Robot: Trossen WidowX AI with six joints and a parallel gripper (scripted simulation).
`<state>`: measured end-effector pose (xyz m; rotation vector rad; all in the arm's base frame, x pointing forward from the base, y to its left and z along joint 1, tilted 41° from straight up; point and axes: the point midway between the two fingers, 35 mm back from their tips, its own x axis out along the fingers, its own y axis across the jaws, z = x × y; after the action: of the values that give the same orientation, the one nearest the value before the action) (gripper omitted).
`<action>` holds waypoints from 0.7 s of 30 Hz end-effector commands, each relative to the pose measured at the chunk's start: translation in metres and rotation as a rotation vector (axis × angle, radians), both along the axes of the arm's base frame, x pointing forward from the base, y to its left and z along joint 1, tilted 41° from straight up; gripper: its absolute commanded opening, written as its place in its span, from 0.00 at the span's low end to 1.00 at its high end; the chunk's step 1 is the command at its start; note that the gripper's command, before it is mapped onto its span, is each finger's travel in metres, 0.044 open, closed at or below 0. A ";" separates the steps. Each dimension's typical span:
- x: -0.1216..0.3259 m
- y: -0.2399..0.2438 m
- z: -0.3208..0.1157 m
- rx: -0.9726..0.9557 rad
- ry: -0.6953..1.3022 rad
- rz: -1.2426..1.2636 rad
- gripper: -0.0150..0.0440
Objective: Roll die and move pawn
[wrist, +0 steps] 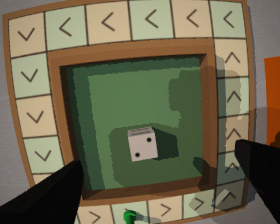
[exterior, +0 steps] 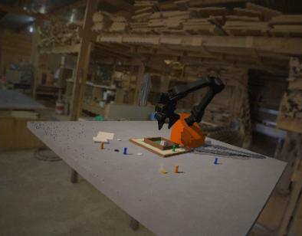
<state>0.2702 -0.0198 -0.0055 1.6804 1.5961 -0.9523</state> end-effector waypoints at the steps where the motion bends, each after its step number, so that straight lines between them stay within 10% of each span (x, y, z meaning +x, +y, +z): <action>1: 0.003 0.001 -0.002 0.126 -0.055 -0.019 1.00; 6: 0.005 0.006 0.002 0.053 -0.072 0.058 0.91; 13: 0.038 0.094 0.045 0.073 -0.675 0.825 0.60; 21: 0.039 0.103 0.050 0.077 -0.735 0.896 0.59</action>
<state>0.3077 0.0758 0.0398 1.0191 1.5978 0.0878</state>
